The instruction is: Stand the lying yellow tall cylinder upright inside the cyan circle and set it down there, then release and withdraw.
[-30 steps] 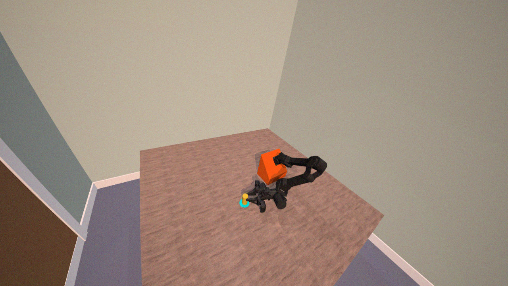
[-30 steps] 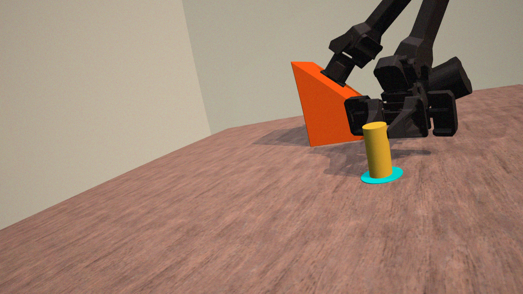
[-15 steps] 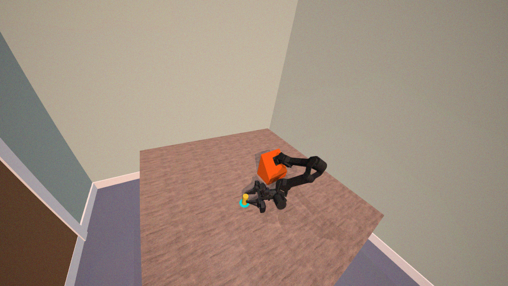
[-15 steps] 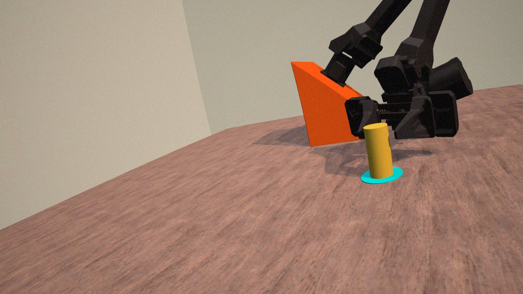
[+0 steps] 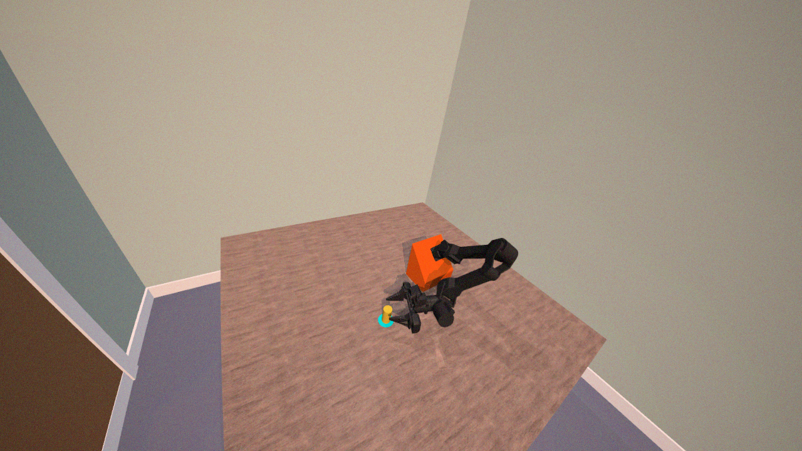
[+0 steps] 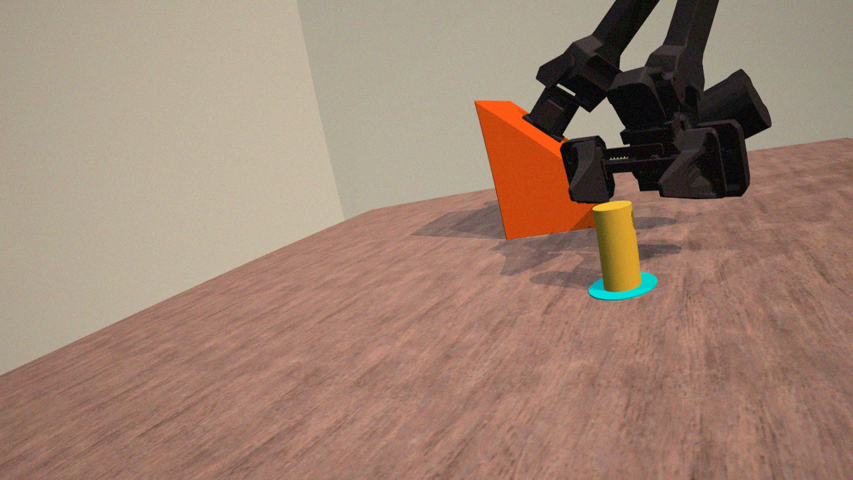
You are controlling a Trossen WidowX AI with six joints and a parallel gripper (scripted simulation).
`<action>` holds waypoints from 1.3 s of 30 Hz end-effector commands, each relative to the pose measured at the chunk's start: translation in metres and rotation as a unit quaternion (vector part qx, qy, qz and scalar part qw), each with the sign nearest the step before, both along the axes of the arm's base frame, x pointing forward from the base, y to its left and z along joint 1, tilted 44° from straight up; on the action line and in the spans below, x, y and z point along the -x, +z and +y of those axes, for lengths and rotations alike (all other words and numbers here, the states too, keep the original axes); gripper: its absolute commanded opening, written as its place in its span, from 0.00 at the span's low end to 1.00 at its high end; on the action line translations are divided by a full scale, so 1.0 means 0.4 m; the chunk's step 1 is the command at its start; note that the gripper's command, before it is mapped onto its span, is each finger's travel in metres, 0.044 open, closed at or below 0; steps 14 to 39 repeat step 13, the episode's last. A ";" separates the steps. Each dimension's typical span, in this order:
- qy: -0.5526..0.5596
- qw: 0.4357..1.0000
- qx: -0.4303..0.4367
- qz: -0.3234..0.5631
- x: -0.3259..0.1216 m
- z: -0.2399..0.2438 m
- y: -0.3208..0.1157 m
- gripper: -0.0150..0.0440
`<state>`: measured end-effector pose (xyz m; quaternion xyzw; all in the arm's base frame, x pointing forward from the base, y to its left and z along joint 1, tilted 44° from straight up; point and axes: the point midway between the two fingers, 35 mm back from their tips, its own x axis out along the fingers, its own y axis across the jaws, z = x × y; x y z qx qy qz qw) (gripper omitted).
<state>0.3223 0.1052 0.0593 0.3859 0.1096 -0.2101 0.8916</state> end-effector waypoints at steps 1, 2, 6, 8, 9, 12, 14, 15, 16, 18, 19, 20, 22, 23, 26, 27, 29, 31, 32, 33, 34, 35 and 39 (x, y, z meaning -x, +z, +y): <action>-0.001 1.000 0.001 0.001 0.002 -0.036 0.035 0.93; -0.001 1.000 0.001 0.000 0.003 -0.045 0.043 0.93; -0.002 1.000 0.001 -0.002 0.008 -0.079 0.077 0.93; -0.003 1.000 0.001 -0.003 0.012 -0.096 0.092 0.93; -0.003 1.000 0.001 -0.004 0.014 -0.105 0.100 0.93; -0.003 1.000 0.002 -0.006 0.020 -0.124 0.117 0.93; -0.003 1.000 0.002 -0.006 0.020 -0.125 0.118 0.93; -0.003 1.000 0.002 -0.006 0.020 -0.125 0.118 0.93; -0.003 1.000 0.002 -0.006 0.020 -0.125 0.118 0.93; -0.003 1.000 0.002 -0.006 0.020 -0.125 0.118 0.93; -0.003 1.000 0.002 -0.006 0.020 -0.125 0.118 0.93; -0.003 1.000 0.002 -0.006 0.020 -0.125 0.118 0.93; -0.003 1.000 0.002 -0.006 0.020 -0.125 0.118 0.93; -0.003 1.000 0.002 -0.006 0.020 -0.125 0.118 0.93; -0.003 1.000 0.002 -0.006 0.020 -0.125 0.118 0.93; -0.003 1.000 0.002 -0.006 0.020 -0.125 0.118 0.93; -0.003 1.000 0.002 -0.006 0.020 -0.125 0.118 0.93; -0.003 1.000 0.002 -0.006 0.020 -0.125 0.118 0.93; -0.003 1.000 0.002 -0.006 0.020 -0.125 0.118 0.93; -0.003 1.000 0.002 -0.006 0.020 -0.125 0.118 0.93; -0.003 1.000 0.002 -0.006 0.020 -0.125 0.118 0.93; -0.003 1.000 0.002 -0.006 0.020 -0.125 0.118 0.93; -0.003 1.000 0.002 -0.006 0.020 -0.125 0.118 0.93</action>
